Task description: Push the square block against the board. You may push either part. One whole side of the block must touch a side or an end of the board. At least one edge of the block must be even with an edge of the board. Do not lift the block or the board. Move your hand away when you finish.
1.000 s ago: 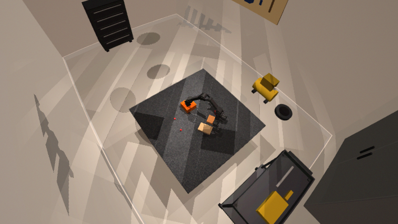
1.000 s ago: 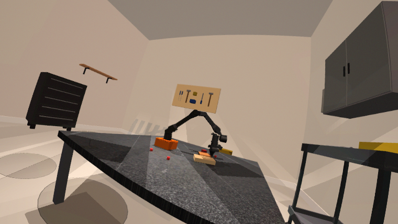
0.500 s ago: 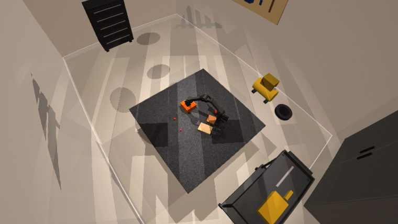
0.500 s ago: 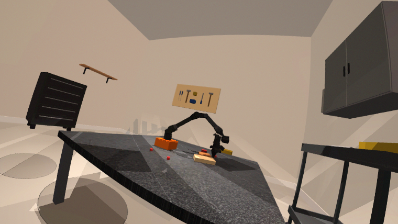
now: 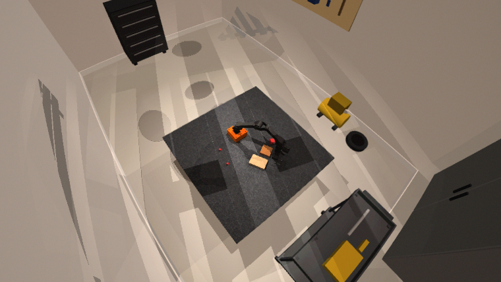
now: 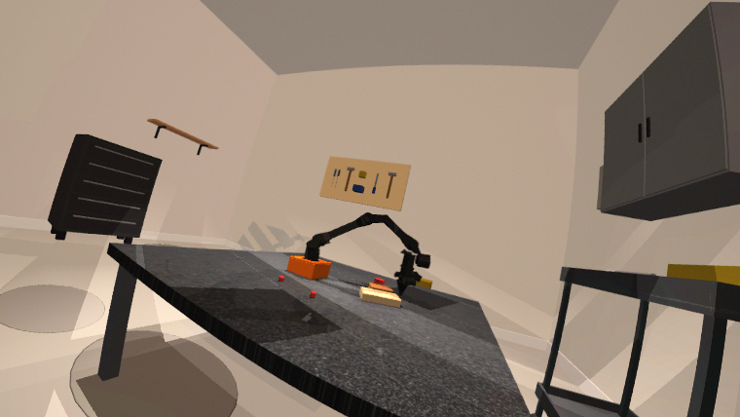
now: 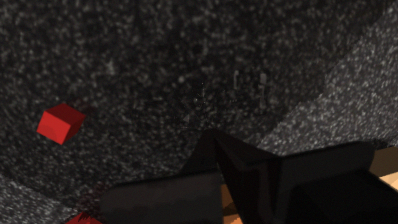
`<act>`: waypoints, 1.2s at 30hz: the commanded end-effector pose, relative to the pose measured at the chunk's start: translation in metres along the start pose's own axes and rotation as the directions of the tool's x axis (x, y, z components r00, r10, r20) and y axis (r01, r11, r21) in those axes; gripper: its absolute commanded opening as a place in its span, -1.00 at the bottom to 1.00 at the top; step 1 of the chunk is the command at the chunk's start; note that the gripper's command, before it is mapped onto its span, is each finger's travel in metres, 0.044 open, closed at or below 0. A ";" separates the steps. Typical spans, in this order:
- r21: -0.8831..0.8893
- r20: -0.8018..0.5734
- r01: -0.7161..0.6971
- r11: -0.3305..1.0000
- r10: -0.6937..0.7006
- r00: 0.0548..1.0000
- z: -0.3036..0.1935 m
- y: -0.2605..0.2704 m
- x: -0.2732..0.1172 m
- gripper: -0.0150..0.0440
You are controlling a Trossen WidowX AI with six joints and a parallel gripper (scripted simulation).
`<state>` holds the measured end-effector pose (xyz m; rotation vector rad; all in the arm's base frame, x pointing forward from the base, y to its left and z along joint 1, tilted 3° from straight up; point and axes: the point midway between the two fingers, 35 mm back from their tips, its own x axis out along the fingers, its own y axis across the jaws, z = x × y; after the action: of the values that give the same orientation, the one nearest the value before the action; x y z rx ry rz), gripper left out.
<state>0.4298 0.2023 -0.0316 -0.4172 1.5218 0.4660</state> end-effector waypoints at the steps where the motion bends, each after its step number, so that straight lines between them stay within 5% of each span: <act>1: 0.001 -0.001 0.000 1.000 0.000 1.000 0.000 0.000 -0.012 -0.49; 4: 0.004 0.000 -0.002 1.000 0.002 1.000 -0.001 0.000 -0.053 -0.49; 13: -0.019 0.008 0.001 1.000 -0.001 1.000 0.000 0.001 -0.052 -0.49; 24: -0.386 0.004 0.000 0.922 0.002 1.000 -0.020 0.023 -0.056 -0.49; 36: -0.727 0.000 -0.003 0.686 0.005 1.000 -0.047 0.046 -0.057 -0.49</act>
<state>0.3758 0.2116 0.0231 -0.9430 1.3383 0.9933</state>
